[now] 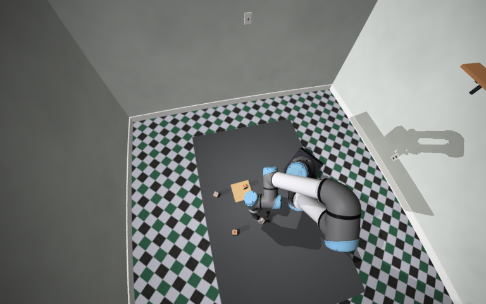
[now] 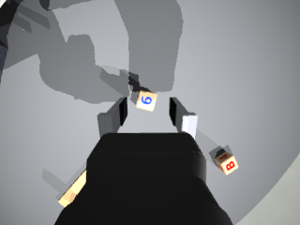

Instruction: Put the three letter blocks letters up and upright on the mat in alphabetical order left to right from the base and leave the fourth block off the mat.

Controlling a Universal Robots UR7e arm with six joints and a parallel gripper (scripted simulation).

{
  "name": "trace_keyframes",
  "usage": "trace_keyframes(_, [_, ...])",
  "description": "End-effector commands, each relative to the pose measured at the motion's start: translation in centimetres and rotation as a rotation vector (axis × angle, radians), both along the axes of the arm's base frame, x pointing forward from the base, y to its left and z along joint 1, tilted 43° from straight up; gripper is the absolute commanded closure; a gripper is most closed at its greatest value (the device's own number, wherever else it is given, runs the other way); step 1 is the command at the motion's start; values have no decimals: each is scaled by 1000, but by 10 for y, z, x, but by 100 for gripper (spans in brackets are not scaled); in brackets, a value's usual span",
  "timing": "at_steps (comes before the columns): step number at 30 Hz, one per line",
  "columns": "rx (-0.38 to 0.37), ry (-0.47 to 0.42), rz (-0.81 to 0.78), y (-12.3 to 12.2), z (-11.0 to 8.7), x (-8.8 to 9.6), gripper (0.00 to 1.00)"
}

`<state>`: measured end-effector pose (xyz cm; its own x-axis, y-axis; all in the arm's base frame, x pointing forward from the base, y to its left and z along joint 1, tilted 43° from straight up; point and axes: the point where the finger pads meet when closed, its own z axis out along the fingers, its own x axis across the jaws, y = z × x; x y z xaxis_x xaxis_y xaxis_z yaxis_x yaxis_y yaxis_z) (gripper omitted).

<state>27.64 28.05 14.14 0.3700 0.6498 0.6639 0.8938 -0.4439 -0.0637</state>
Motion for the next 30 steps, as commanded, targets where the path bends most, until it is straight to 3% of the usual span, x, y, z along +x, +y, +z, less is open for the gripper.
trace_keyframes(1, [-3, 0, 0, -10, 11, 24, 0])
trace_keyframes(8, [-9, 2, 0, -42, 34, 86, 0])
trace_keyframes(10, [-9, 2, 0, -42, 34, 86, 0])
trace_keyframes(17, [-10, 3, 0, -94, 53, 165, 0])
trace_keyframes(24, [-6, 2, 0, -154, 59, 234, 0])
trace_keyframes(27, [-5, 1, 0, -162, 59, 242, 0])
trace_keyframes(30, [-3, 0, 0, -183, 58, 262, 0])
